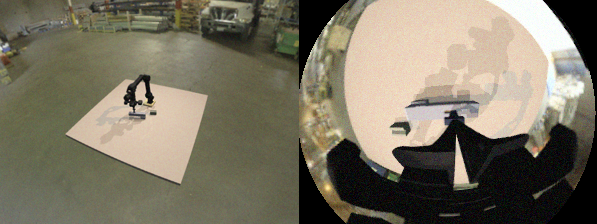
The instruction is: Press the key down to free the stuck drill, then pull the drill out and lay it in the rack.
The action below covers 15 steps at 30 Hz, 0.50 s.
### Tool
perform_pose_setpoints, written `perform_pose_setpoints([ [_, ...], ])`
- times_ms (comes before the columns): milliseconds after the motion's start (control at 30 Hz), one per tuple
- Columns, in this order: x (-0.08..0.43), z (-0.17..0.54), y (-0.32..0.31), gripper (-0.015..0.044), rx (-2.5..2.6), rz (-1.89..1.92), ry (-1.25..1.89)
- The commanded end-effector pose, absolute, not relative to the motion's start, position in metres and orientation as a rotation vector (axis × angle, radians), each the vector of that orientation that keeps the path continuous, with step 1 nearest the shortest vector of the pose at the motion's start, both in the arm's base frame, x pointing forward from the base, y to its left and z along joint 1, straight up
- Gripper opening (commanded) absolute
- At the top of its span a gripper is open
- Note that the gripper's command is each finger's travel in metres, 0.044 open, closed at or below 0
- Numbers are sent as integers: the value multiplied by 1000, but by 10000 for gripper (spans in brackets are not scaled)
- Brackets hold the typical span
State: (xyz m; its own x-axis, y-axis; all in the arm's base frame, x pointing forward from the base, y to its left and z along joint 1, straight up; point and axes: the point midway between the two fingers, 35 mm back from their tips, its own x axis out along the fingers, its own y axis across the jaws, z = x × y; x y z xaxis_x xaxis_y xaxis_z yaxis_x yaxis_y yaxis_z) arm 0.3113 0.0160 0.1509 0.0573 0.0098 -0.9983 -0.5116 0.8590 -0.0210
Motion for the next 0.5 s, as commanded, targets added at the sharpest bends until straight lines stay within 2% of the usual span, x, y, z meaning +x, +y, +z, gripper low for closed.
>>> perform_pose_setpoints([
  [0,309,139,12,0,-422,413,1500],
  [467,307,135,10,0,-422,413,1500],
])
